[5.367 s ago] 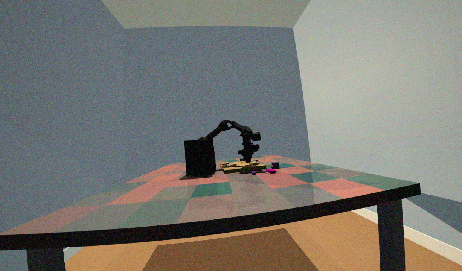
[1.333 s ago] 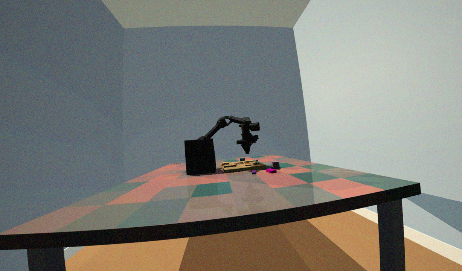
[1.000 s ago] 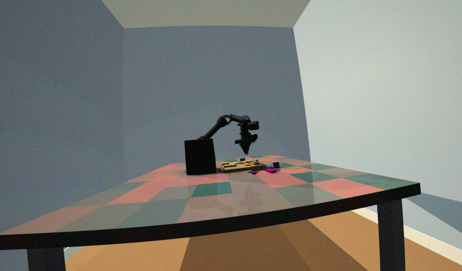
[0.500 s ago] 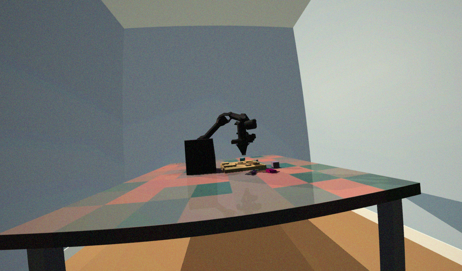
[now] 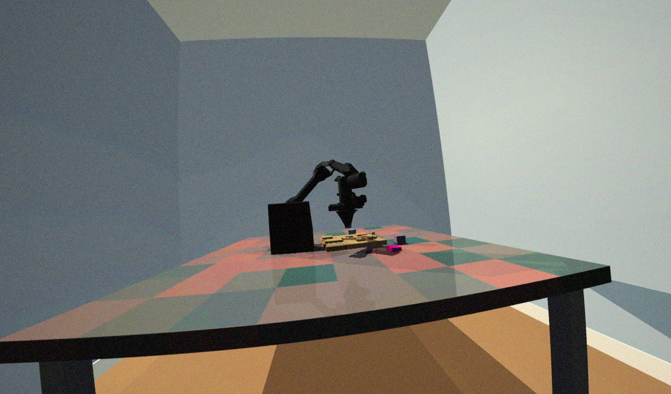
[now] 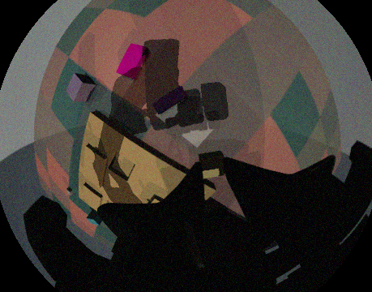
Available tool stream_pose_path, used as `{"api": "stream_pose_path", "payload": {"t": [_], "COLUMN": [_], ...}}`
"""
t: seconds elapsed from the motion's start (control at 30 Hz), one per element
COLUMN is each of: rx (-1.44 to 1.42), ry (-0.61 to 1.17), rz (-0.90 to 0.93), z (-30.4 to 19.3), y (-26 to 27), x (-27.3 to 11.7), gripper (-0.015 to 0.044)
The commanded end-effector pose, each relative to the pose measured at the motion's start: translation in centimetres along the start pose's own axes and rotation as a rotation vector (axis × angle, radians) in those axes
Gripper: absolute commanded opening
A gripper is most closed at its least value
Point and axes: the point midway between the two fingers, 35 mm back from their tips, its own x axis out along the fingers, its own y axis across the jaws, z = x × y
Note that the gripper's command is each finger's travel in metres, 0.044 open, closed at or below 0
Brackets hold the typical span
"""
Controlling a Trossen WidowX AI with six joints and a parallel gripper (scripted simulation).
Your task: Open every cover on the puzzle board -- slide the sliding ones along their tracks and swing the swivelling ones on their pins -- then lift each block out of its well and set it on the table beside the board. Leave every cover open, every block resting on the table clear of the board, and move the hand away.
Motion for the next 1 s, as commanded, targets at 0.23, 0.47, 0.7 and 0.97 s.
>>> {"api": "stream_pose_path", "payload": {"t": [0.23, 0.47, 0.7, 0.97], "rx": [-0.005, -0.005, -0.005, -0.004], "ry": [0.001, 0.0, -0.001, -0.001], "rz": [-0.002, -0.003, -0.003, -0.003], "z": [0.2, 0.4, 0.5, 0.5], "y": [-0.8, -0.7, -0.7, -0.7], "x": [1.1, 2.2, 3.4, 4.7], "gripper": [0.008, 0.008, 0.008, 0.008]}}
